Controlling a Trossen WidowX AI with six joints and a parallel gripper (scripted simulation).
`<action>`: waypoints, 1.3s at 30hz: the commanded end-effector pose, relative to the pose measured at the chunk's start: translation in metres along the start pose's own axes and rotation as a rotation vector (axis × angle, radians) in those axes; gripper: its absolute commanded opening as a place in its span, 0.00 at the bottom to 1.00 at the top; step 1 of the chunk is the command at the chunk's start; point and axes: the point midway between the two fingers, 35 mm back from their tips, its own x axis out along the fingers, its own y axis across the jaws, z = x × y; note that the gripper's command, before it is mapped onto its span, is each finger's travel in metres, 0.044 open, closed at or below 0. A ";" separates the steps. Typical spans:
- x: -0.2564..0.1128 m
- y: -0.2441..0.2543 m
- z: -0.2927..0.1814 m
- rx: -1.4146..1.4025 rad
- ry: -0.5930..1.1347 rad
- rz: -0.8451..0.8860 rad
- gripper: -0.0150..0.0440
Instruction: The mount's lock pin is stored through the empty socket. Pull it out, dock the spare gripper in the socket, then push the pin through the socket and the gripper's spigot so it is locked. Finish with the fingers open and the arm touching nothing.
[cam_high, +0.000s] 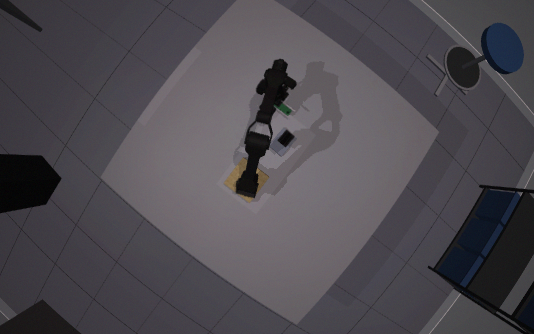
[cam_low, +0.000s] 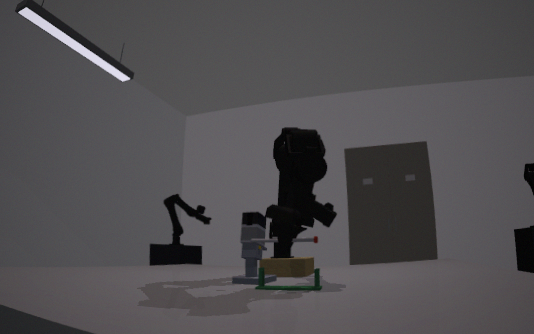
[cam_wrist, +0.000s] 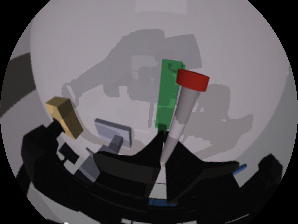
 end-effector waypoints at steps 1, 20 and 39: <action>-0.001 0.002 0.000 -0.005 -0.001 -0.002 0.25; -0.014 0.052 -0.002 0.015 -0.006 0.007 0.25; -0.018 0.105 -0.010 0.036 -0.010 0.017 0.25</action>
